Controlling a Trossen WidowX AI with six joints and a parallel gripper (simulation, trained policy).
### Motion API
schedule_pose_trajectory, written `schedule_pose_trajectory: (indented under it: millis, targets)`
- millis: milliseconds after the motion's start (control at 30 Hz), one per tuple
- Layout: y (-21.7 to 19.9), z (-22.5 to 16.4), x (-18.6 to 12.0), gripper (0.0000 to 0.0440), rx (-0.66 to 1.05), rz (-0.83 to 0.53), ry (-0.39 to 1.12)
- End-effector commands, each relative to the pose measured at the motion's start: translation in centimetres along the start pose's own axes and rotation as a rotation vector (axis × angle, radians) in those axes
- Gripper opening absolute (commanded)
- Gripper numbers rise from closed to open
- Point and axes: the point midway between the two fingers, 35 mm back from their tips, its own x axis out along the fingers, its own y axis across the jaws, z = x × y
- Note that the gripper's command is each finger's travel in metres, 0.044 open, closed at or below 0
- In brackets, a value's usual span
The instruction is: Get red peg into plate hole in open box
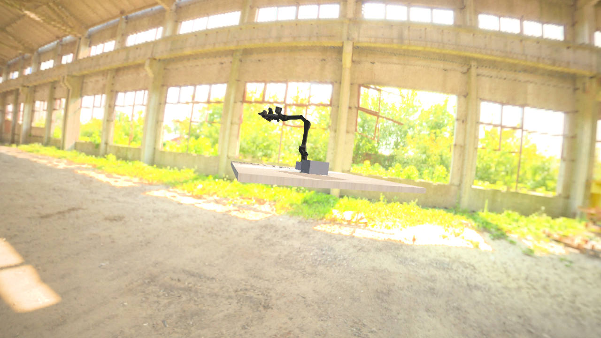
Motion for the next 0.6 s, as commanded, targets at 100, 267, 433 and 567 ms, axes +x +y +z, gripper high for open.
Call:
schedule_pose_trajectory:
  millis: [100,267,433,567]
  targets:
    - [6.3,-4.1,-1.5,0.0440,0.027,0.104,0.159]
    - [11.5,-6.7,-3.8,0.0440,0.026,0.201,0.279]
    - [16.4,-9.1,-7.0,0.0440,0.014,0.302,0.395]
    - [20.0,-10.8,-10.1,0.0440,-0.001,0.385,0.485]
